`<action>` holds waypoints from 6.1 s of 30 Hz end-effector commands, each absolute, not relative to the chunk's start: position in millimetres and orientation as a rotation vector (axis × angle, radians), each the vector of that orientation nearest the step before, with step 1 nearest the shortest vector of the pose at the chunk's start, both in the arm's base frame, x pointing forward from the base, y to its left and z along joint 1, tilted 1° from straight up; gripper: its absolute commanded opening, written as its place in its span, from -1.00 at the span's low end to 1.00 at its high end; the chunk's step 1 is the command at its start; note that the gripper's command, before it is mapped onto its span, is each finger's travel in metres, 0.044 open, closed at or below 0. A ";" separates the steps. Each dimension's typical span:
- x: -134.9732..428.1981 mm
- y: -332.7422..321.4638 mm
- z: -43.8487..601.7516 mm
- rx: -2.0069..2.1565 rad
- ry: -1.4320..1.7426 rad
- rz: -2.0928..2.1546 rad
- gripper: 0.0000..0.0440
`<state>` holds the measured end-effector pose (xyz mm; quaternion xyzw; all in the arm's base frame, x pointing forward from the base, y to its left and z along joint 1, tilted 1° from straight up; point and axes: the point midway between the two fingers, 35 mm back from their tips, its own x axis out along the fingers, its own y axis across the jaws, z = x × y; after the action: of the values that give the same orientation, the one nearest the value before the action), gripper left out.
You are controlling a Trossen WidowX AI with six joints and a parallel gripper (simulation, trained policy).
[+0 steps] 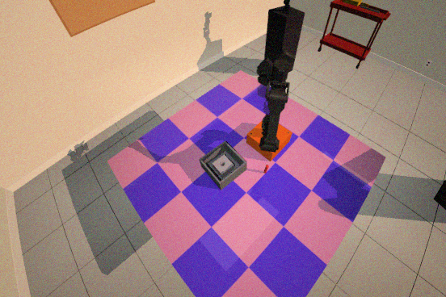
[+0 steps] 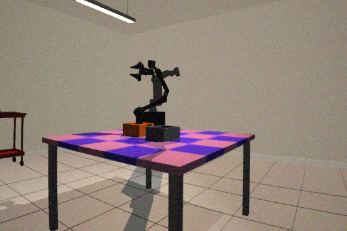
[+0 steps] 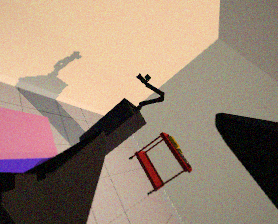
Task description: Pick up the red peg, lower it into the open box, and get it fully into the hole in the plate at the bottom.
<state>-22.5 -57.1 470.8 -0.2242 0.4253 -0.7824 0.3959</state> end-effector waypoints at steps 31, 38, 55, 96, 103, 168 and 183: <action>-21.7 -141.9 308.9 0.356 0.934 -1.403 1.00; 5.3 -150.5 271.7 0.535 0.993 -1.250 1.00; 77.6 -134.0 206.9 0.743 1.238 -1.018 1.00; 157.0 37.9 124.0 0.497 1.606 -0.872 1.00; 148.1 69.0 109.6 0.433 1.627 -0.883 1.00; 137.1 139.5 -49.8 0.246 1.589 -0.736 -1.00; 160.3 149.7 5.7 0.233 1.518 -0.704 -1.00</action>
<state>153.7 148.0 -7.2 0.1021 0.6786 -0.3155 0.6554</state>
